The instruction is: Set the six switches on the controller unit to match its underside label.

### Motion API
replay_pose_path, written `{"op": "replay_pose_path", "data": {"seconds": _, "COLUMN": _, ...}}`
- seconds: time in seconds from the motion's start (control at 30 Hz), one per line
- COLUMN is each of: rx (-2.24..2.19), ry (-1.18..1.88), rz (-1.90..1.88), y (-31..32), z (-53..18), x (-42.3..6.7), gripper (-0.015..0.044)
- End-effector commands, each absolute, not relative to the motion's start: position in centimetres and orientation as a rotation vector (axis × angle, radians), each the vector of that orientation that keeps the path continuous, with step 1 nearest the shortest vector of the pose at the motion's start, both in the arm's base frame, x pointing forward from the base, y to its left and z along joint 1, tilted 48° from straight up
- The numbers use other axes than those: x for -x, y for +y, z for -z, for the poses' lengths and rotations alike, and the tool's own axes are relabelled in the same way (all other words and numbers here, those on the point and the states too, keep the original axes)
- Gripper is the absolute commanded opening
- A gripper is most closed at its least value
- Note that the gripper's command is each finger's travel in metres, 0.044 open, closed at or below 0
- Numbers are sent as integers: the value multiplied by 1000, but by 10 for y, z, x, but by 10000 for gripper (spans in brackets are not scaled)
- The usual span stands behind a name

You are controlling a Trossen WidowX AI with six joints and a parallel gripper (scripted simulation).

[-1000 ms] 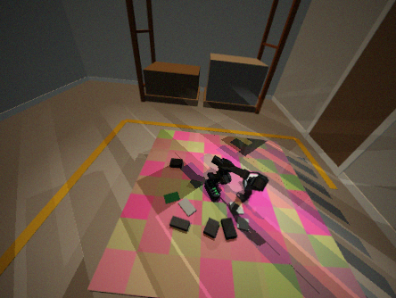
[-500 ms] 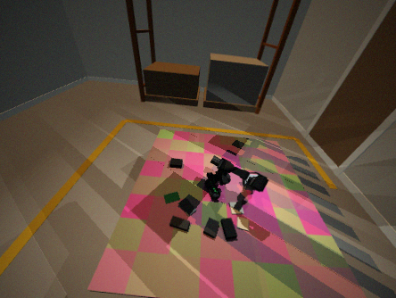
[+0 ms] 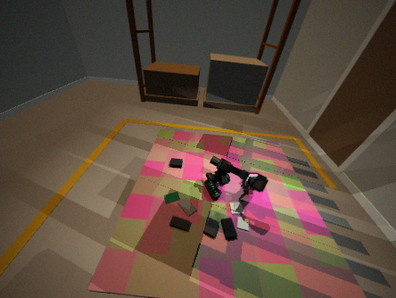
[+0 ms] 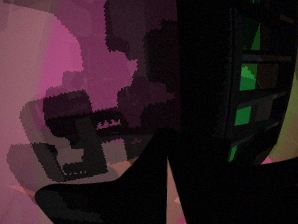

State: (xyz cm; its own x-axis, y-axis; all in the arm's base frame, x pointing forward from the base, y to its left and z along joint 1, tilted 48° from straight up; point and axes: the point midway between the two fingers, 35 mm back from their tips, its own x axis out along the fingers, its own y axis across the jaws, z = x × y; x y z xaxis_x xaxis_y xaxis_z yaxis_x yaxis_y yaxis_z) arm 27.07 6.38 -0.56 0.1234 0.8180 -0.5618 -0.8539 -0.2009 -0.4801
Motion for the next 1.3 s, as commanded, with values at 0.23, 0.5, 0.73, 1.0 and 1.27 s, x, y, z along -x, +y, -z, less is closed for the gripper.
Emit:
{"op": "replay_pose_path", "data": {"seconds": 0.23, "rx": 922, "ry": 46, "rz": -1513, "y": 70, "z": 1, "x": -284, "gripper": 0}}
{"op": "replay_pose_path", "data": {"seconds": 0.5, "rx": 918, "ry": 40, "rz": -1513, "y": 21, "z": -28, "x": -265, "gripper": 0}}
{"op": "replay_pose_path", "data": {"seconds": 0.73, "rx": 923, "ry": 44, "rz": -1531, "y": 22, "z": -32, "x": -270, "gripper": 0}}
{"op": "replay_pose_path", "data": {"seconds": 1.0, "rx": 995, "ry": 86, "rz": -1744, "y": 47, "z": -79, "x": -308, "gripper": 0}}
{"op": "replay_pose_path", "data": {"seconds": 1.27, "rx": 1016, "ry": 97, "rz": -1809, "y": 58, "z": -97, "x": -316, "gripper": 0}}
